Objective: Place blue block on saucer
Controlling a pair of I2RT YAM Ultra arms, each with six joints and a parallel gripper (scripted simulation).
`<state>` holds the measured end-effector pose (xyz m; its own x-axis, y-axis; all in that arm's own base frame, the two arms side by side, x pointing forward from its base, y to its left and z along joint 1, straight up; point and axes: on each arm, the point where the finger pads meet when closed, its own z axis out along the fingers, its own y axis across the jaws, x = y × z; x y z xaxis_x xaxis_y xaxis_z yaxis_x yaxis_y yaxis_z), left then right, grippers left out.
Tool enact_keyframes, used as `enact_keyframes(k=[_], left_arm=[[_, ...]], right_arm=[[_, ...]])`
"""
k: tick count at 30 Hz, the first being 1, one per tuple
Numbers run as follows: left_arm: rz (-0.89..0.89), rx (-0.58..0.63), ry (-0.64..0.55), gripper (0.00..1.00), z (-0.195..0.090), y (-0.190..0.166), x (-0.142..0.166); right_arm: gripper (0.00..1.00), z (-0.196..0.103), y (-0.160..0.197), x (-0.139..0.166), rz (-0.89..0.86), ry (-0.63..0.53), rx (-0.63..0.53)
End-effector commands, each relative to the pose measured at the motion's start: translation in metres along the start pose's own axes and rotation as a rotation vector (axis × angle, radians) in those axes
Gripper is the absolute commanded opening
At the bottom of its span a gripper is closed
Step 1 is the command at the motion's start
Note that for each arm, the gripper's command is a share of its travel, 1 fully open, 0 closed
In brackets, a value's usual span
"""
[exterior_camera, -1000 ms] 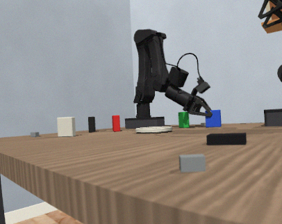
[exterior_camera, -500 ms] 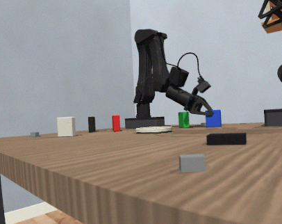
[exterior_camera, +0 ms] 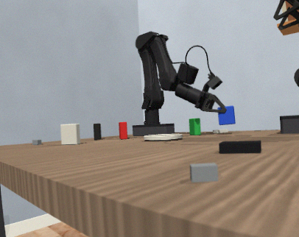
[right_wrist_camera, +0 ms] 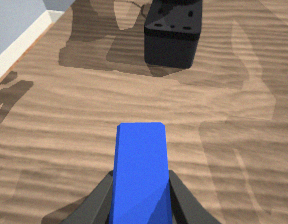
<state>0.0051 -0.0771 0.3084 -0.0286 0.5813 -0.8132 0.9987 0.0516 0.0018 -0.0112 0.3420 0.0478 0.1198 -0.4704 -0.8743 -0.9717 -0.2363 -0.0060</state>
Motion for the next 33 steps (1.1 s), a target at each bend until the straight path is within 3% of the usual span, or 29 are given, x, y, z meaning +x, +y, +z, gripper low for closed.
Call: enact_keyframes(k=[1,7,17,22,33], left_arm=[[-0.016,-0.025,-0.056,1.0,-0.005,0.003,-0.015],[-0.075,-0.107,-0.07,1.0,0.012,0.015,-0.04],[-0.215,-0.305,-0.021,1.0,0.051,0.061,-0.068],[-0.24,-0.336,-0.003,1.0,0.056,0.07,-0.069],[-0.242,-0.337,0.003,1.0,0.054,0.069,-0.066]], right_arm=[[0.19,-0.004,0.005,0.002,-0.016,0.037,-0.059],[0.19,-0.02,-0.004,0.007,-0.034,0.048,-0.115],[0.19,-0.077,-0.072,0.015,-0.019,0.025,-0.089],[0.19,-0.1,-0.106,0.017,-0.015,0.014,-0.055],[0.19,-0.12,-0.149,0.035,-0.018,0.025,-0.016]])
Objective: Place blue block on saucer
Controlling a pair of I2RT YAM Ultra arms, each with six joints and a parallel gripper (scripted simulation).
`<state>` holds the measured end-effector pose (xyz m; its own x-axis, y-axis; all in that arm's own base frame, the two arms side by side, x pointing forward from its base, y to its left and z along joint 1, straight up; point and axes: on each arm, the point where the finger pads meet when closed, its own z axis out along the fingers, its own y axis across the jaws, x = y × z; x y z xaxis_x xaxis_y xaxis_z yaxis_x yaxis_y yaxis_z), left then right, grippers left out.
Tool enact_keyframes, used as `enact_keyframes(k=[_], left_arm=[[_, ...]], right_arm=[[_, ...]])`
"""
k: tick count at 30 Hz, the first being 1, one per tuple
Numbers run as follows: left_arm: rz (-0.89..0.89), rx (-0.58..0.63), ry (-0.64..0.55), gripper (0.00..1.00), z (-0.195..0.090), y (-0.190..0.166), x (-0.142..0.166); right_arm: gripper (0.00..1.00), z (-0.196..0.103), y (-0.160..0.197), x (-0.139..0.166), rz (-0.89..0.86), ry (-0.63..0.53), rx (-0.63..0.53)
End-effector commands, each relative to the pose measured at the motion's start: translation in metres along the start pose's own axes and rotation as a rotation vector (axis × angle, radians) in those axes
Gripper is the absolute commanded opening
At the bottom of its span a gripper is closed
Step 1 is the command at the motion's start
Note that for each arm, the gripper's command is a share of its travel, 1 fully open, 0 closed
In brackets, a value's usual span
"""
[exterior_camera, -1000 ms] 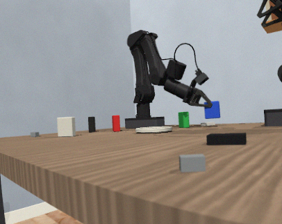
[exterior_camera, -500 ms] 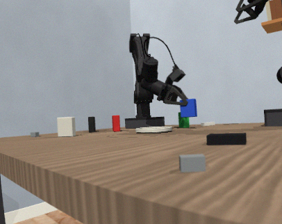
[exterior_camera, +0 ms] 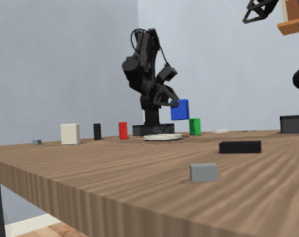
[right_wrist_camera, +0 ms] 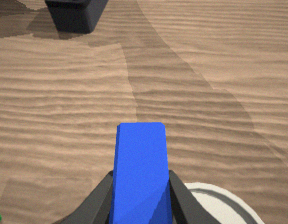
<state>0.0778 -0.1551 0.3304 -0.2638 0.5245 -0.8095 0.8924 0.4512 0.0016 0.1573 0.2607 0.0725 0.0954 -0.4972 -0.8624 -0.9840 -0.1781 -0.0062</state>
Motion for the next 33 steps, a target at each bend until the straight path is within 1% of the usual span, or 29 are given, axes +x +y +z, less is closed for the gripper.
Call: enact_keyframes(k=[1,3,6,15,17,28,33], left_arm=[[0.001,0.001,-0.004,1.0,0.0,0.0,0.0],[0.001,0.001,-0.004,1.0,0.0,0.0,0.0],[0.001,0.001,-0.004,1.0,0.0,0.0,0.0],[0.004,0.007,-0.011,1.0,-0.002,-0.001,-0.002],[0.004,0.007,-0.011,1.0,-0.002,-0.001,-0.002],[0.004,0.007,-0.011,1.0,-0.002,-0.001,-0.002],[0.004,0.007,-0.011,1.0,-0.002,-0.001,-0.002]], right_arm=[[0.19,-0.006,-0.01,0.002,-0.043,0.002,-0.061],[0.19,-0.007,-0.019,0.006,-0.045,0.0,-0.046],[0.19,-0.007,-0.023,0.01,-0.021,0.003,-0.043],[0.19,-0.007,-0.023,0.009,-0.024,0.002,-0.043],[0.19,-0.008,-0.02,0.0,-0.03,0.01,-0.047],[0.19,-0.009,-0.021,0.0,-0.029,0.01,-0.045],[0.19,-0.009,-0.029,0.014,-0.015,0.006,-0.048]])
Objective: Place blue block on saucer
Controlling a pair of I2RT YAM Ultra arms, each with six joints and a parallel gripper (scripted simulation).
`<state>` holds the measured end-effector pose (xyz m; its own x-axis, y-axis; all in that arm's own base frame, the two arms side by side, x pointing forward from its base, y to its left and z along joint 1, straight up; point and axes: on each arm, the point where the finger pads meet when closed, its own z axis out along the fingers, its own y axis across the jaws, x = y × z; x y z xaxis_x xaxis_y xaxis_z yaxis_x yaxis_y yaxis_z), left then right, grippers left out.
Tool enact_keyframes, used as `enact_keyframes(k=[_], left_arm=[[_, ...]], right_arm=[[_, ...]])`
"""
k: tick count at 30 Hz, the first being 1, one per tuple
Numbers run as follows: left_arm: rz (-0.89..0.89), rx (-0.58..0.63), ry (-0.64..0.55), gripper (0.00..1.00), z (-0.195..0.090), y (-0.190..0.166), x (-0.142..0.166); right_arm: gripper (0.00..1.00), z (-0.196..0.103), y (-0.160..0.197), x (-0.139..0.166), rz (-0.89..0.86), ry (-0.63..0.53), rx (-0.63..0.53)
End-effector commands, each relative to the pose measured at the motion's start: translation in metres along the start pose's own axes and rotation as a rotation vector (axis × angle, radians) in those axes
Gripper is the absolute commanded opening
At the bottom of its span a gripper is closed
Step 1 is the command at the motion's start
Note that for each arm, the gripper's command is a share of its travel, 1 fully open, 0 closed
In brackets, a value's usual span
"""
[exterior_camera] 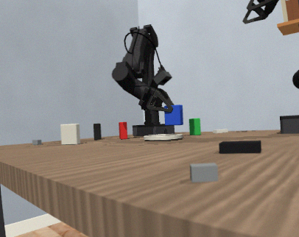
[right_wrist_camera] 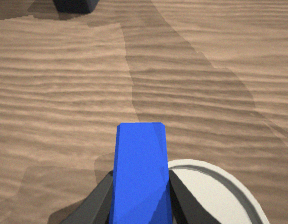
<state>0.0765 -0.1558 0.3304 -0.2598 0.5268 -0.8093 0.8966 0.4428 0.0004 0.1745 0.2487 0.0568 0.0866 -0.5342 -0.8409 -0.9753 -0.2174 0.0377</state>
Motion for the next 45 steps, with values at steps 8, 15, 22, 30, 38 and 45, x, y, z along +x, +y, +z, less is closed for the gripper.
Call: enact_keyframes(k=[8,15,22,30,38,45], left_arm=[[0.0,-0.002,-0.011,1.0,-0.002,0.001,-0.002],[0.0,-0.002,-0.011,1.0,-0.002,0.001,-0.002],[0.0,-0.002,-0.011,1.0,-0.002,0.001,-0.002],[0.0,-0.002,-0.011,1.0,-0.002,0.001,-0.002],[0.0,-0.002,-0.011,1.0,-0.002,0.001,-0.002],[0.0,-0.002,-0.011,1.0,-0.002,0.001,-0.002]], right_arm=[[0.19,-0.008,-0.033,0.013,-0.032,-0.034,0.01],[0.19,-0.008,-0.04,0.024,-0.032,-0.034,0.011],[0.19,-0.005,-0.04,0.033,-0.035,-0.035,0.011],[0.19,-0.003,-0.042,0.037,-0.045,-0.036,0.019],[0.49,-0.011,-0.039,0.028,-0.072,-0.045,0.046],[0.49,-0.026,-0.042,0.021,-0.086,-0.047,0.054]])
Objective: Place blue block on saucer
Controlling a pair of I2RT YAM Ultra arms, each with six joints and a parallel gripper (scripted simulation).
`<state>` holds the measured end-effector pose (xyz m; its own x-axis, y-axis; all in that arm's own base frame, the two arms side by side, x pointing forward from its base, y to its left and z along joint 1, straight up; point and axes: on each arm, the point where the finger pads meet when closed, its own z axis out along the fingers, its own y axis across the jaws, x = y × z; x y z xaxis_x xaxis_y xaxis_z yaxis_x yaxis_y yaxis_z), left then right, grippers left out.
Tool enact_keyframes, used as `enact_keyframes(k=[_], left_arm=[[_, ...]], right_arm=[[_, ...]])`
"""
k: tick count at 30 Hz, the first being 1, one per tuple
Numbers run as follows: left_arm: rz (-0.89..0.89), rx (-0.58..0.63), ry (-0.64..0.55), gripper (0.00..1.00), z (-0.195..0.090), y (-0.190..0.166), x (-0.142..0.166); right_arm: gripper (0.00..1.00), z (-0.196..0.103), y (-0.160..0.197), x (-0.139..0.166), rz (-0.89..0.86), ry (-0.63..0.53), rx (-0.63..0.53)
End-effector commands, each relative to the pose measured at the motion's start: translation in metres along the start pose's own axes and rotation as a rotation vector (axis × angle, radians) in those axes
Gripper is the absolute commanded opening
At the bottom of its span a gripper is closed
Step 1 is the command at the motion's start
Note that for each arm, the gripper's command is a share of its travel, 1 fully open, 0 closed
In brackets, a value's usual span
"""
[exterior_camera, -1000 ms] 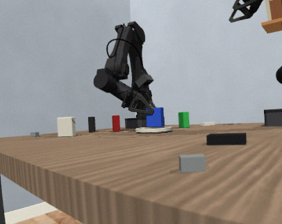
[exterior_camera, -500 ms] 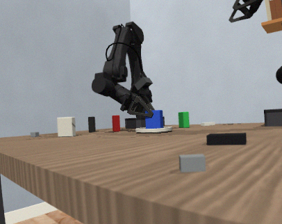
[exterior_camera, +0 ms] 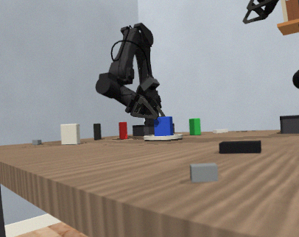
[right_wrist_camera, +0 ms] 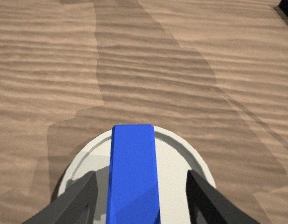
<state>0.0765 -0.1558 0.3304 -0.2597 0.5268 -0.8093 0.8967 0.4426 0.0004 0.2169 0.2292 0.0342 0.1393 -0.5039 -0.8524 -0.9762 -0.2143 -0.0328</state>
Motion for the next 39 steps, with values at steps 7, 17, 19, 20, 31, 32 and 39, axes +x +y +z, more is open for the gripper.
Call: enact_keyframes(k=[7,17,19,20,31,32,39], left_arm=[[0.0,-0.002,-0.011,1.0,-0.002,0.001,-0.002],[0.0,-0.002,-0.011,1.0,-0.002,0.001,-0.002],[0.0,-0.002,-0.011,1.0,-0.002,0.001,-0.002],[0.0,-0.002,-0.011,1.0,-0.002,0.001,-0.002],[0.0,-0.002,-0.011,1.0,-0.002,0.001,-0.002],[0.0,-0.002,-0.011,1.0,-0.002,0.001,-0.002],[0.0,-0.002,-0.011,1.0,-0.002,0.001,-0.002]], right_arm=[[0.65,-0.049,-0.015,-0.004,-0.007,-0.01,0.005],[1.0,-0.069,-0.02,0.006,0.076,0.042,0.028],[1.0,-0.07,-0.025,0.005,0.104,0.071,0.072],[1.0,-0.069,-0.021,0.006,0.14,0.088,0.084],[1.0,-0.065,0.0,-0.01,0.425,0.295,0.315],[1.0,-0.065,0.0,-0.01,0.425,0.295,0.315],[1.0,-0.067,0.013,-0.025,0.615,0.428,0.501]])
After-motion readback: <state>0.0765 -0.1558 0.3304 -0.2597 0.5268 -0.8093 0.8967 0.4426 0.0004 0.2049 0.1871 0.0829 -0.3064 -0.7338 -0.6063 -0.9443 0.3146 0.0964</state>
